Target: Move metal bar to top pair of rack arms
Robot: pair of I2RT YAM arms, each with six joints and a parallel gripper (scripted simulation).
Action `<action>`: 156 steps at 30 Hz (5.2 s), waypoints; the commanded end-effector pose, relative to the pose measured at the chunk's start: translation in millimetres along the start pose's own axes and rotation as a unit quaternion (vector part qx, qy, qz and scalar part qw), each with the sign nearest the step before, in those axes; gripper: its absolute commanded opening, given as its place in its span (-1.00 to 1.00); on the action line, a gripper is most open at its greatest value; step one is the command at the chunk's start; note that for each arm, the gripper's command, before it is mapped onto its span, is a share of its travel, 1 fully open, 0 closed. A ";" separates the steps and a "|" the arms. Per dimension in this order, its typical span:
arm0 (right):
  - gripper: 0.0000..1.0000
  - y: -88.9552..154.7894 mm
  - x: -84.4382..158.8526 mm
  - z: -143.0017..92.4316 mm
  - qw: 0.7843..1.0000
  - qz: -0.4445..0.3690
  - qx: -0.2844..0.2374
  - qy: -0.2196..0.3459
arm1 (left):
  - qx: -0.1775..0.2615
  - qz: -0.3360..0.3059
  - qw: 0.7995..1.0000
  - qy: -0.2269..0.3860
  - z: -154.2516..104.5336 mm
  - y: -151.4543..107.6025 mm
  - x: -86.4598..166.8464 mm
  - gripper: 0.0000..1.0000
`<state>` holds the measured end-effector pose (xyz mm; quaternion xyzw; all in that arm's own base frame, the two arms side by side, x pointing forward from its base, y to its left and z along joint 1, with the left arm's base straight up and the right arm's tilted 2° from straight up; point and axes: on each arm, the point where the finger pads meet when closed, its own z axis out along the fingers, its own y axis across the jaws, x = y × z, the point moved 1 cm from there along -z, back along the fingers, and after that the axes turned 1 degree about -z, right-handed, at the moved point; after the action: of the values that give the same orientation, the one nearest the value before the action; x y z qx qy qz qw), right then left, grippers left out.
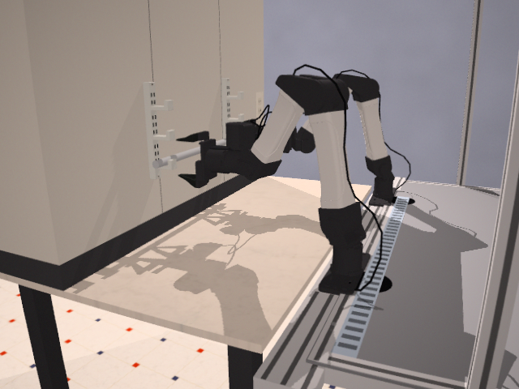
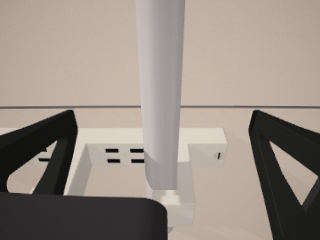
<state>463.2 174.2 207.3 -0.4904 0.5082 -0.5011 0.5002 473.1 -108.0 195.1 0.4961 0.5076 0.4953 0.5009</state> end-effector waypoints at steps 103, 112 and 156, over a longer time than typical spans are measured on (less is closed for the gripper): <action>-1.00 -1.3 4.3 27.8 1.000 -0.003 -0.003 0.005 | -0.012 -0.004 1.000 0.003 22.3 11.0 4.2 -1.00; -1.00 -6.3 4.5 27.7 1.000 -0.003 -0.003 0.005 | -0.012 -0.004 1.000 0.003 22.2 16.0 4.1 -1.00; -1.00 -45.2 5.6 25.1 1.000 -0.003 -0.003 0.005 | -0.012 -0.004 1.000 0.003 19.9 54.9 3.1 -1.00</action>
<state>484.3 172.2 221.6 -0.5084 0.5226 -0.4876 0.4802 490.3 -105.6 209.1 0.5129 0.5263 0.4797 0.4794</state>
